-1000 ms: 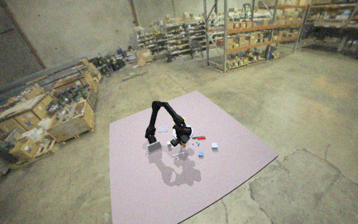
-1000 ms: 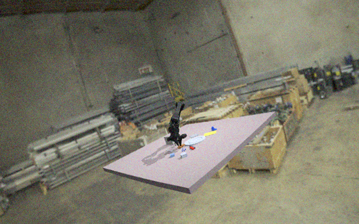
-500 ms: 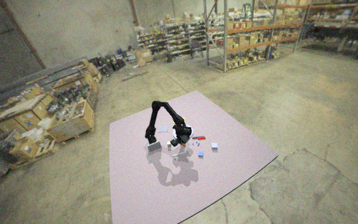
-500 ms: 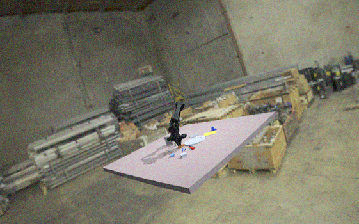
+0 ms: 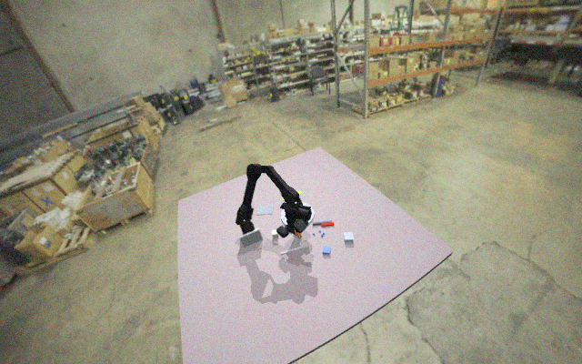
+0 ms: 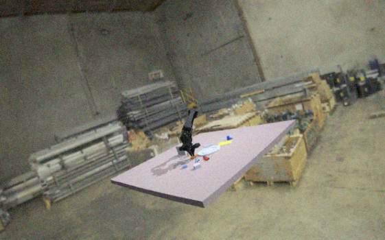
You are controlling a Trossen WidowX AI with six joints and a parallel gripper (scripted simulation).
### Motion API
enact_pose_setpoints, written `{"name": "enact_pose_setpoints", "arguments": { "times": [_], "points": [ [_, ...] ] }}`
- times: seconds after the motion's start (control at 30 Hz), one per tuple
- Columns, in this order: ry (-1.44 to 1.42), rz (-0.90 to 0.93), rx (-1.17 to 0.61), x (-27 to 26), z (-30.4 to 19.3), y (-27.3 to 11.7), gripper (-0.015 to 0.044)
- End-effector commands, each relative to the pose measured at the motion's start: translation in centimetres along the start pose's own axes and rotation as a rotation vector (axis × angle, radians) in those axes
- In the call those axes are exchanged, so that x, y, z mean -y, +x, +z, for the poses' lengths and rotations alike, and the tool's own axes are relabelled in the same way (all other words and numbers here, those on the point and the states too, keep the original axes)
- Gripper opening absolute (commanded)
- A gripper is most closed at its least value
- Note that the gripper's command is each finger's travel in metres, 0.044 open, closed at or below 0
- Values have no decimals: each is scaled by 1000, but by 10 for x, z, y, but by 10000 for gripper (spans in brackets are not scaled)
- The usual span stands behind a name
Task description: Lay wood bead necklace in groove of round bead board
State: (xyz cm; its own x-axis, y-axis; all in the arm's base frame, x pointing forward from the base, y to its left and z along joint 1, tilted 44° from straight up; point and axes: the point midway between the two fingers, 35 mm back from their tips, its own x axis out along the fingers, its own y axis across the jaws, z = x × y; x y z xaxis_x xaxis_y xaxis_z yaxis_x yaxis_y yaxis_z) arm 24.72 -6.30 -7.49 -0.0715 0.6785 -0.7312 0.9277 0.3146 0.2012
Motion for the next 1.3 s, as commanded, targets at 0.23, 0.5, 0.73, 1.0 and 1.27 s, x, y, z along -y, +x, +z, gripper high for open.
{"name": "enact_pose_setpoints", "arguments": {
  "times": [0.23, 0.5, 0.73, 1.0, 1.27],
  "points": [
    [0, 1, 2, 0, 1, -22, 341],
    [0, 1, 2, 0, 1, -22, 440],
    [0, 1, 2, 0, 1, -22, 440],
    [0, 1, 2, 0, 1, -22, 440],
    [0, 1, 2, 0, 1, -22, 440]
  ]
}}
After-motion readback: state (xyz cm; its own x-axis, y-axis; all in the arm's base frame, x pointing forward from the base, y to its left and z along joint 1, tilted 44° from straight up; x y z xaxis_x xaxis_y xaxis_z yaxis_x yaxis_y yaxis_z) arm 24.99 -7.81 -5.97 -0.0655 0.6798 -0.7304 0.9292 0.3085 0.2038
